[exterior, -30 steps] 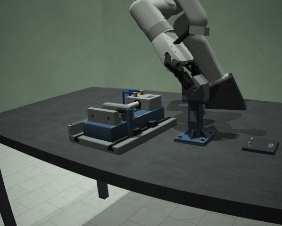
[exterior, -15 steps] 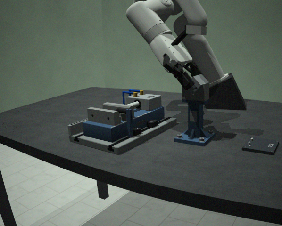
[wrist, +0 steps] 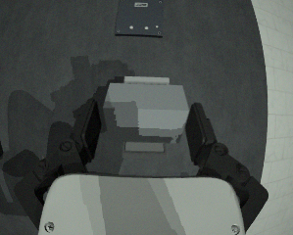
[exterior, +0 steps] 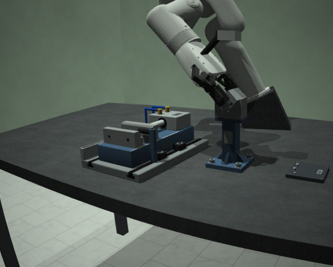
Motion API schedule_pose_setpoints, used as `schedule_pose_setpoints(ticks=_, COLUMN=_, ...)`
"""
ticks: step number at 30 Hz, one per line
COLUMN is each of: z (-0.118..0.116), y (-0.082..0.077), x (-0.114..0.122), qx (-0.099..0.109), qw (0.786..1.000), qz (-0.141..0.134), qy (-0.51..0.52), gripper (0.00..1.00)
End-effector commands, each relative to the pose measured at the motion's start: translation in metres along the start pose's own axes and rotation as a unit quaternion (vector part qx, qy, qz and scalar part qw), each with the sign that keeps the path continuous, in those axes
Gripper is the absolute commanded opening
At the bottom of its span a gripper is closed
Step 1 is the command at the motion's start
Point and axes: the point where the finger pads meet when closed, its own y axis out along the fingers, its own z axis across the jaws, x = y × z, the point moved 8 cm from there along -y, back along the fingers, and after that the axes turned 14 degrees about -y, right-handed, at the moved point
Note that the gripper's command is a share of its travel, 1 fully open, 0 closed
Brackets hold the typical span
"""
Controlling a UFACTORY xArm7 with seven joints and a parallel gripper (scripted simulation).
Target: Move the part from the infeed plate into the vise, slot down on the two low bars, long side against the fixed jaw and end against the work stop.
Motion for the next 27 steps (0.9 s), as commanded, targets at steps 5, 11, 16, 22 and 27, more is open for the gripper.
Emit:
schedule_pose_setpoints(ticks=5, z=0.0007, y=-0.0007, x=0.0006, qx=0.003, qw=1.0, qz=0.008, qy=-0.001, gripper=0.89)
schedule_pose_setpoints(ticks=11, z=0.0005, y=-0.0007, x=0.0015, qx=0.004, qw=1.0, qz=0.013, qy=-0.001, gripper=0.89)
schedule_pose_setpoints(ticks=16, z=0.0004, y=-0.0006, x=0.002, qx=0.005, qw=1.0, qz=0.016, qy=-0.001, gripper=0.89)
schedule_pose_setpoints(ticks=22, z=0.0003, y=-0.0006, x=0.0023, qx=0.006, qw=1.0, qz=0.017, qy=-0.002, gripper=0.89)
schedule_pose_setpoints(ticks=27, z=0.0002, y=-0.0006, x=0.0025, qx=0.006, qw=1.0, qz=0.019, qy=-0.002, gripper=0.89)
